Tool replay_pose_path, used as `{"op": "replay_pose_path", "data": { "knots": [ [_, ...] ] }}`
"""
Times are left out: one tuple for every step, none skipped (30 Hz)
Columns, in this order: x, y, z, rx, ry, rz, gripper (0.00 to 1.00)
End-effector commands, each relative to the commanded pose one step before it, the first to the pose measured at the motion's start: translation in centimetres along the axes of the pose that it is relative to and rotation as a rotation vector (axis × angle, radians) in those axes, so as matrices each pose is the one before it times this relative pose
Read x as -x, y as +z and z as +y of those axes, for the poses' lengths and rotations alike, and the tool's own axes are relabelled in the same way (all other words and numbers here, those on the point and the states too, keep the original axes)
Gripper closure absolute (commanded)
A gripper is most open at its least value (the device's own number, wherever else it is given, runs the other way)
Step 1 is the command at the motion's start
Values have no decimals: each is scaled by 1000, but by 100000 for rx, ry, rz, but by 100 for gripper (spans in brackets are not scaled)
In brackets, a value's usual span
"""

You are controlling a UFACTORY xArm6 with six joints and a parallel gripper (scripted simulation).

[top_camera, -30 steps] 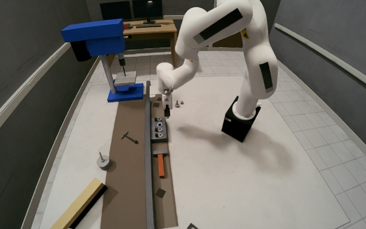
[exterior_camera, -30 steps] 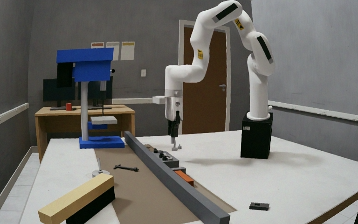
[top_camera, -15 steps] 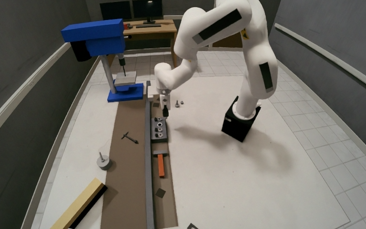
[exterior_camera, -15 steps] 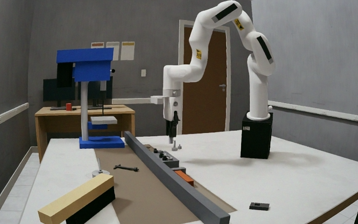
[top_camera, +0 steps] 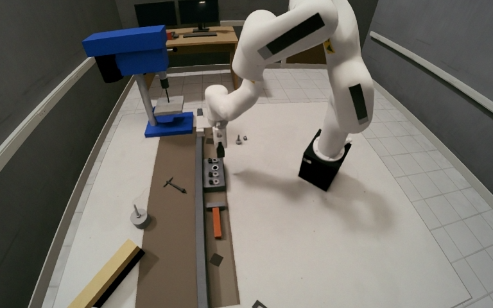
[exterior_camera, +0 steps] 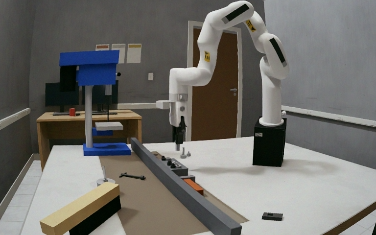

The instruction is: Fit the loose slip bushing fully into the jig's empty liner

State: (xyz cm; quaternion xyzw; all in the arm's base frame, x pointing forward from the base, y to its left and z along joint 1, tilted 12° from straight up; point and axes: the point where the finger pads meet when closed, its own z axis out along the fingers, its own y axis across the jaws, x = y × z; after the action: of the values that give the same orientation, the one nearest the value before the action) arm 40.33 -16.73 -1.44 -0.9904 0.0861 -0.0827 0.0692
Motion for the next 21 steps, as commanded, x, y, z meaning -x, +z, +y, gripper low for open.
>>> {"op": "replay_pose_path", "data": {
  "knots": [
    [-213, -106, 19, 116, -12, 294, 74],
    [-19, -2, -4, 0, 0, 0, 74],
    [-45, -4, -10, 0, 0, 1, 74],
    [-72, -6, -16, 1, 0, 1, 74],
    [-98, -8, -22, 2, 0, 1, 74],
    [-117, -10, -27, 2, 0, 1, 74],
    [-129, -10, -29, -1, 0, 0, 74],
    [-129, -10, -29, 1, 0, 0, 74],
    [-120, -10, -27, 0, 0, 0, 74],
    [-101, -8, -23, 0, 0, 0, 74],
    [-75, -6, -17, 0, 0, 0, 74],
    [-46, -4, -10, 0, 0, 0, 74],
    [0, 0, 0, 0, 0, 0, 74],
    [0, 0, 0, 0, 0, 0, 74],
    [-20, -2, -4, 0, 0, 0, 74],
    [-3, 0, -1, 0, 0, 0, 74],
    [-3, 0, -1, 0, 0, 0, 74],
    [-19, -2, -4, 0, 0, 0, 74],
    [-45, -4, -10, 0, 0, 1, 74],
    [-72, -6, -16, 1, 0, 1, 74],
    [-98, -8, -22, 2, 0, 1, 74]
  ]
}}
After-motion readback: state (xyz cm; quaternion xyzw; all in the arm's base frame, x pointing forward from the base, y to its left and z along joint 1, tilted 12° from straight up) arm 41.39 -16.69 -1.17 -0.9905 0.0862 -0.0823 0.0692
